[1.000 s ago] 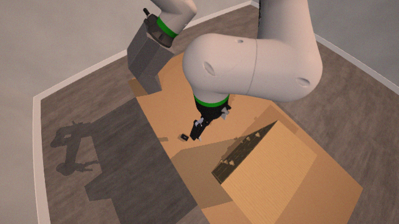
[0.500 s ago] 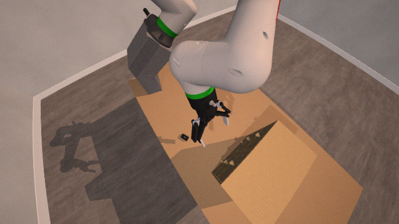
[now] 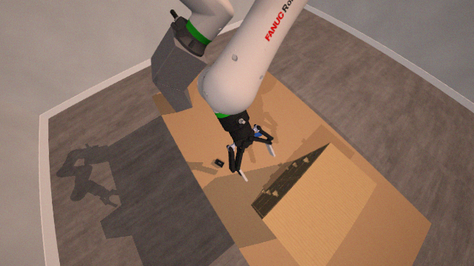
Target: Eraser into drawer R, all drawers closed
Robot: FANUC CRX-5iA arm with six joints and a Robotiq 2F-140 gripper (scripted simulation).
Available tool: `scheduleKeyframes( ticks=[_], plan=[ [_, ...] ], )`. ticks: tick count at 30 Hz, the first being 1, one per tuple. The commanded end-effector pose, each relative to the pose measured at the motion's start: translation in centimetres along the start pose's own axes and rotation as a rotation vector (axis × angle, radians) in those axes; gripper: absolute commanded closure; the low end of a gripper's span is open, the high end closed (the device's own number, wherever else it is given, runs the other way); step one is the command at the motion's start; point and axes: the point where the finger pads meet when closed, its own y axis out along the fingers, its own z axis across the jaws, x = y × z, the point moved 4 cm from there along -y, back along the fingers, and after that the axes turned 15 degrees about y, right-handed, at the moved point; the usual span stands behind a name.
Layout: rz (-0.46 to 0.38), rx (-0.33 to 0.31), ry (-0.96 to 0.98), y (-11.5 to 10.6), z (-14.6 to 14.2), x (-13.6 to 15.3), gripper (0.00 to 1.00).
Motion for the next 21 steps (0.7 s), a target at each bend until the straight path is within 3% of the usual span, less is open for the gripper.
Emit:
scheduleKeyframes(
  ticks=[1,10,21],
  plan=[
    [-0.156,0.073,-0.007,1.8,0.2,-1.0,0.0],
    [-0.336,0.122,-0.004,4.2,0.1,-1.7,0.0],
    [-0.431,0.148,-0.003,5.5,0.0,-1.9,0.0]
  ],
)
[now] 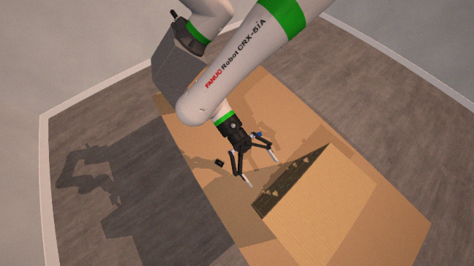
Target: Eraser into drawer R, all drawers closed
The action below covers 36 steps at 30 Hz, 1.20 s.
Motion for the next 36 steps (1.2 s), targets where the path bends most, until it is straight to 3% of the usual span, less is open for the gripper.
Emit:
scheduleKeyframes(
  ticks=[1,18,36],
  plan=[
    [-0.054,0.024,0.003,0.7,0.1,-0.5,0.0],
    [-0.066,0.027,0.002,1.1,-0.1,-1.2,0.0],
    [-0.066,0.027,0.002,3.9,-1.7,-7.2,0.0]
  ],
)
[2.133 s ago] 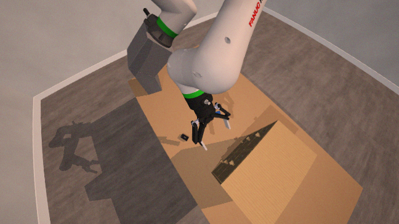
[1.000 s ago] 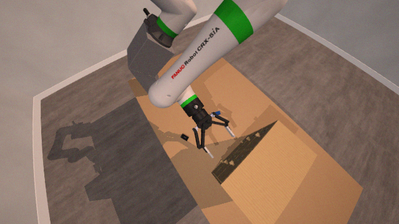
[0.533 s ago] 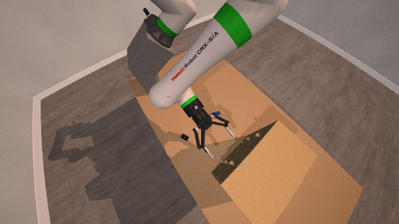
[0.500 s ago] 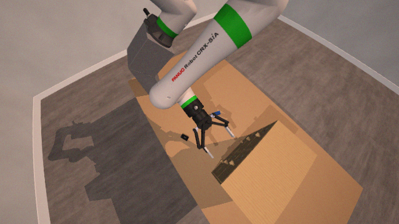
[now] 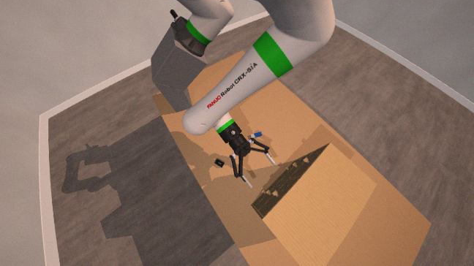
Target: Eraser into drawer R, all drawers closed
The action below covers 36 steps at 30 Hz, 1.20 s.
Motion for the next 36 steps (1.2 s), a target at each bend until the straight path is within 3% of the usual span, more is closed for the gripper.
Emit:
scheduleKeyframes(
  ticks=[1,36],
  plan=[
    [-0.002,0.0,0.0,0.8,-0.5,-1.8,0.0],
    [-0.002,0.0,0.0,1.2,-0.8,-2.8,0.0]
  ],
)
